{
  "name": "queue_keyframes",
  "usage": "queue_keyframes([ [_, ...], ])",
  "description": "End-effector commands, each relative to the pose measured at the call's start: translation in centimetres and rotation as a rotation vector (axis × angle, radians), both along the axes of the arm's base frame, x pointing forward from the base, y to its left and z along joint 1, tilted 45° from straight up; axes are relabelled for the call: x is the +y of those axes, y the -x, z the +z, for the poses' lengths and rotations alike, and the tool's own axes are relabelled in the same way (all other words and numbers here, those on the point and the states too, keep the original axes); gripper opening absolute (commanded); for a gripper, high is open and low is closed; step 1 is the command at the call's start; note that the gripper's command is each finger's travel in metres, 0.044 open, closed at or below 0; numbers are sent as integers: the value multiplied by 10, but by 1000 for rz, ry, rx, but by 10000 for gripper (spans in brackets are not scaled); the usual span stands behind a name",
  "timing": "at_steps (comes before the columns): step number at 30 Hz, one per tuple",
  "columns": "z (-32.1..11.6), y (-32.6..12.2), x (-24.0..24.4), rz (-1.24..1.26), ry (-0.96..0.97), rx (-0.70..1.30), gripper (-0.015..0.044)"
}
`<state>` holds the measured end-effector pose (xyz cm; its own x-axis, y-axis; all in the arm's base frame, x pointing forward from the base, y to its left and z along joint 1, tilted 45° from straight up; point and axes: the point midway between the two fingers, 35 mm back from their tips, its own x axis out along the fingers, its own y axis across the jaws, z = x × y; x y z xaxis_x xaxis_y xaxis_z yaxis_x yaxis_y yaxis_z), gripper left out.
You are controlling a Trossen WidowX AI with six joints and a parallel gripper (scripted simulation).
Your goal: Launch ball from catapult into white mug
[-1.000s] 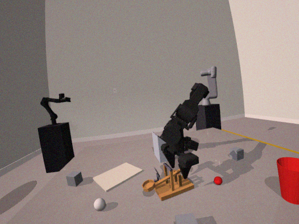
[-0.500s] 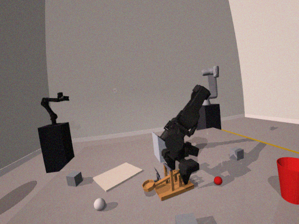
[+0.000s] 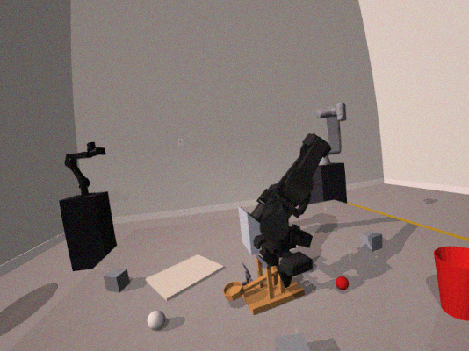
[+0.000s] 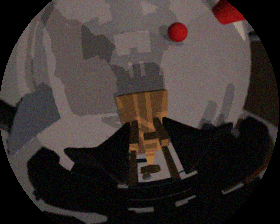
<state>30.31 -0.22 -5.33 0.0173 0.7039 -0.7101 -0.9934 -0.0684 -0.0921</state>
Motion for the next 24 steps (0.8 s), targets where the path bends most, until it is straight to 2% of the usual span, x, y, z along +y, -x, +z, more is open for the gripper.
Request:
queue_keyframes([
  [1,0,0,0,0,0,-1,151],
  [7,0,0,0,0,0,-1,111],
  [11,27,0,-28,0,3,1,6],
  [17,35,1,-36,-16,2,18,0],
  [24,34,0,-36,-180,-4,179,0],
])
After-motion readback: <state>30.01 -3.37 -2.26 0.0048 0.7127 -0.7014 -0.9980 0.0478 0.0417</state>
